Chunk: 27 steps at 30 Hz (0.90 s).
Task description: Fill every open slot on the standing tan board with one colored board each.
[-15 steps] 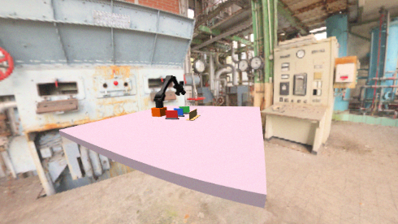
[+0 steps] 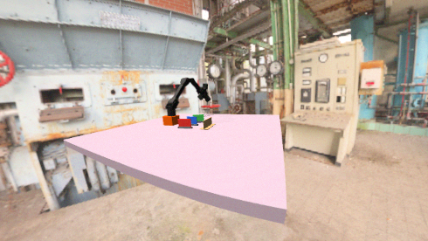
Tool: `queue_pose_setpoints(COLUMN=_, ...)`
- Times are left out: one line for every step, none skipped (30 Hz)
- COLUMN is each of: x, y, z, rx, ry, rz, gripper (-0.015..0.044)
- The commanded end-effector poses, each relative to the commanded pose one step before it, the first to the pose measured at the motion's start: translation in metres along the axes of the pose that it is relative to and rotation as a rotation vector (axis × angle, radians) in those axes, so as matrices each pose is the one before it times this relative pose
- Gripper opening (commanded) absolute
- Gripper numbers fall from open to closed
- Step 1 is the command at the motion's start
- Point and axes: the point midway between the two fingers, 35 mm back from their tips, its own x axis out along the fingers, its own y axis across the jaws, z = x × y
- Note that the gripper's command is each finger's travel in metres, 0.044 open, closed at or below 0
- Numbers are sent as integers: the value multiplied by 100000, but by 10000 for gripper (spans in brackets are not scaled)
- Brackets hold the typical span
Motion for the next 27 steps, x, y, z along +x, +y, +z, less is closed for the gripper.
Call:
queue_pose_setpoints(x=-3183, y=3073, z=-2575, rx=13139, ry=4998, rz=10551, gripper=181)
queue_pose_setpoints(x=-1068, y=940, z=-1204, rx=3891, ry=2323, rz=3122, gripper=181)
queue_pose_setpoints(x=-1061, y=919, z=-1215, rx=3927, ry=2386, rz=3050, gripper=181)
queue_pose_setpoints(x=-1054, y=898, z=-1226, rx=3962, ry=2447, rz=2976, gripper=181)
queue_pose_setpoints(x=-1046, y=876, z=-1237, rx=3998, ry=2504, rz=2902, gripper=181)
queue_pose_setpoints(x=-173, y=145, z=-215, rx=682, ry=430, rz=485, gripper=181)
queue_pose_setpoints(x=-521, y=433, z=-641, rx=2051, ry=1299, rz=1441, gripper=181)
queue_pose_setpoints(x=-872, y=713, z=-1065, rx=3439, ry=2194, rz=2358, gripper=181)
queue_pose_setpoints(x=-1052, y=844, z=-1291, rx=4193, ry=2700, rz=2778, gripper=181)
queue_pose_setpoints(x=-1043, y=823, z=-1300, rx=4232, ry=2747, rz=2697, gripper=181)
queue_pose_setpoints(x=-1033, y=801, z=-1308, rx=4270, ry=2790, rz=2616, gripper=181)
queue_pose_setpoints(x=-1023, y=780, z=-1316, rx=4307, ry=2830, rz=2535, gripper=181)
queue_pose_setpoints(x=-1013, y=759, z=-1323, rx=4345, ry=2866, rz=2454, gripper=181)
queue_pose_setpoints(x=-1002, y=738, z=-1329, rx=4383, ry=2899, rz=2373, gripper=181)
queue_pose_setpoints(x=-991, y=718, z=-1335, rx=4420, ry=2928, rz=2293, gripper=181)
queue_pose_setpoints(x=-168, y=121, z=-238, rx=776, ry=514, rz=392, gripper=181)
queue_pose_setpoints(x=-507, y=362, z=-710, rx=2336, ry=1548, rz=1163, gripper=181)
queue_pose_setpoints(x=-847, y=596, z=-1177, rx=3915, ry=2594, rz=1889, gripper=181)
queue_pose_setpoints(x=-1011, y=701, z=-1415, rx=4746, ry=3140, rz=2192, gripper=181)
queue_pose_setpoints(x=-998, y=679, z=-1420, rx=4786, ry=3158, rz=2106, gripper=181)
queue_pose_setpoints(x=-984, y=658, z=-1424, rx=4825, ry=3173, rz=2021, gripper=181)
queue_pose_setpoints(x=-969, y=636, z=-1427, rx=4865, ry=3184, rz=1937, gripper=181)
queue_pose_setpoints(x=-954, y=616, z=-1430, rx=4904, ry=3192, rz=1855, gripper=181)
queue_pose_setpoints(x=-939, y=595, z=-1432, rx=4942, ry=3196, rz=1774, gripper=181)
queue_pose_setpoints(x=-923, y=575, z=-1434, rx=4979, ry=3197, rz=1695, gripper=181)
queue_pose_setpoints(x=-155, y=95, z=-252, rx=838, ry=566, rz=290, gripper=181)
queue_pose_setpoints(x=-467, y=288, z=-750, rx=2520, ry=1696, rz=857, gripper=181)
